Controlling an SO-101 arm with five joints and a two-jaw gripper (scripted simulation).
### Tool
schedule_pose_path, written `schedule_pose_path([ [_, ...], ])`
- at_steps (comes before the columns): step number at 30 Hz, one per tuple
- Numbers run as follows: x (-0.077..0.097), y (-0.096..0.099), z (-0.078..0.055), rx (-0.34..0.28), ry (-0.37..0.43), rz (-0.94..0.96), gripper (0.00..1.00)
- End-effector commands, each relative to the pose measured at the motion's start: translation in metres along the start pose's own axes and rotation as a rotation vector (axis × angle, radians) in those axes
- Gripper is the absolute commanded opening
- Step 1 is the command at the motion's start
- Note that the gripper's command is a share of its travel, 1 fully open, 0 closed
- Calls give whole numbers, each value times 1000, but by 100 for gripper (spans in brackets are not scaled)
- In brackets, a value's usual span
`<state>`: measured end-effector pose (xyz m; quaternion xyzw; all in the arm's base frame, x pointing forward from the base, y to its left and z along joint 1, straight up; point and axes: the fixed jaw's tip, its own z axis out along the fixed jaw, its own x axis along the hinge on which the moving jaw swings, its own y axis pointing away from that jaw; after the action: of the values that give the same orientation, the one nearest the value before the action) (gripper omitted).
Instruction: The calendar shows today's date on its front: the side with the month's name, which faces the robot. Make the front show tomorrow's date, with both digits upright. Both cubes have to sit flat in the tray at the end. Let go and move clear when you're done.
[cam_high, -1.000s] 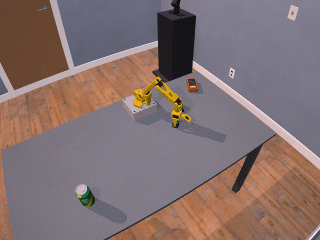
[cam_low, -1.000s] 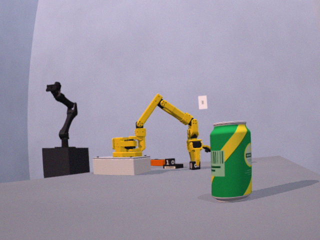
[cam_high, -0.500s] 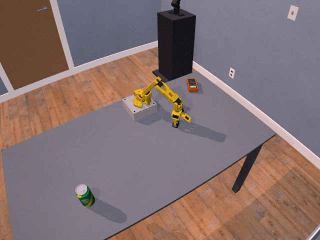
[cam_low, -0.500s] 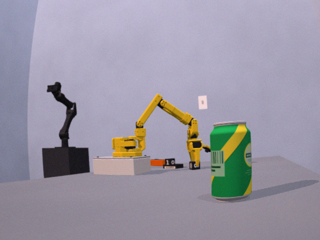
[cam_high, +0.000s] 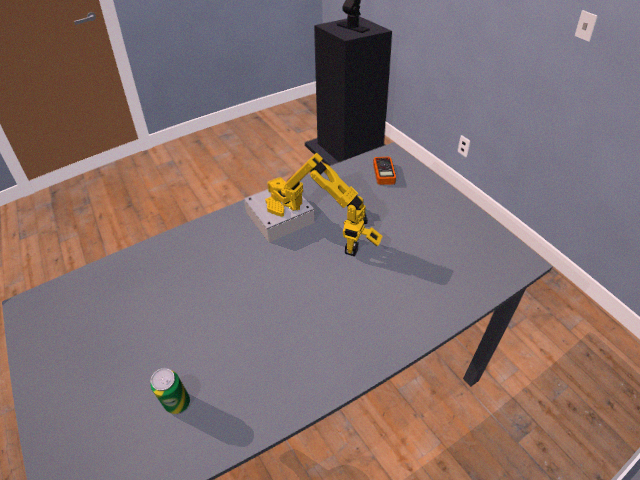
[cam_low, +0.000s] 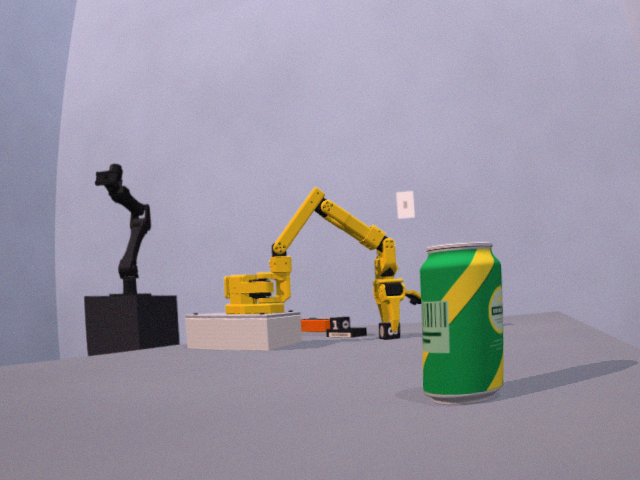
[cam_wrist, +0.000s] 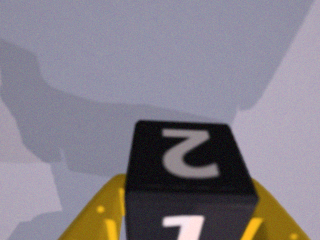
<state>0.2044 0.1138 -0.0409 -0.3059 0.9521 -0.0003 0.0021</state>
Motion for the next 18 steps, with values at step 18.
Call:
schedule_pose_path([
  [18,3,-1,-2,-4,17,-1,0],
])
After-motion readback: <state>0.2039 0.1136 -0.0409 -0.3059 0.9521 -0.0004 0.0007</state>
